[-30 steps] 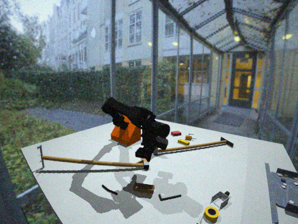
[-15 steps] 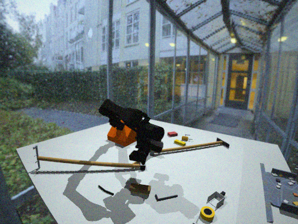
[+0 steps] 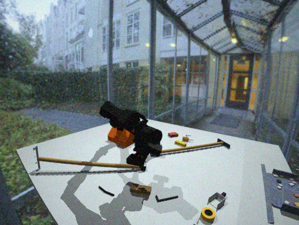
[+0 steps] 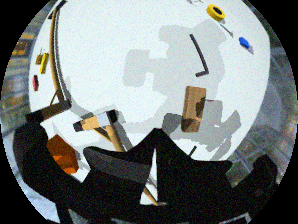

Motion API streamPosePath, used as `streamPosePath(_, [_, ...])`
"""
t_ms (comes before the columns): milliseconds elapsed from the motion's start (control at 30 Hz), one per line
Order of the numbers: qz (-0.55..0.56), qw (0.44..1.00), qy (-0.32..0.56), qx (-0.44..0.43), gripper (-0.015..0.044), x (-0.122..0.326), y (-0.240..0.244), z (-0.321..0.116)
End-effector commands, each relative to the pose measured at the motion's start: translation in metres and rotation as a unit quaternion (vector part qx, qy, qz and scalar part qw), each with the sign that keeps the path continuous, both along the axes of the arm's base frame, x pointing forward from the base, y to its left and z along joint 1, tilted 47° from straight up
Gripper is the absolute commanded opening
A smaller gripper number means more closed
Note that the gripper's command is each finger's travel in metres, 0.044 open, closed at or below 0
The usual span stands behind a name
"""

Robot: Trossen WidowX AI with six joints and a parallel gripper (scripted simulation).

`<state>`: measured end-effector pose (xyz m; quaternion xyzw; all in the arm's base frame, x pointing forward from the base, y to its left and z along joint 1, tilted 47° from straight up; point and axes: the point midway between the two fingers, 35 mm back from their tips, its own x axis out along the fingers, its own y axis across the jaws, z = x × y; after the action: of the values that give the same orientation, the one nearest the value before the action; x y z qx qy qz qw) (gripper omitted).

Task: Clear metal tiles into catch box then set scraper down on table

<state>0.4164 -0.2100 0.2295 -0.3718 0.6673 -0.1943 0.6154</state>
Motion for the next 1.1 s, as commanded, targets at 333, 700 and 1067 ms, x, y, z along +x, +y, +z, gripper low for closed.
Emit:
streamPosePath(333, [-0.001,1.0,-0.006,-0.002,0.0,0.002,-0.014,0.015])
streamPosePath(700, [-0.01,0.999,-0.034,-0.006,0.0,0.002,0.006,0.033])
streamPosePath(1067, [0.005,0.999,-0.041,0.003,0.0,0.024,0.035,0.011])
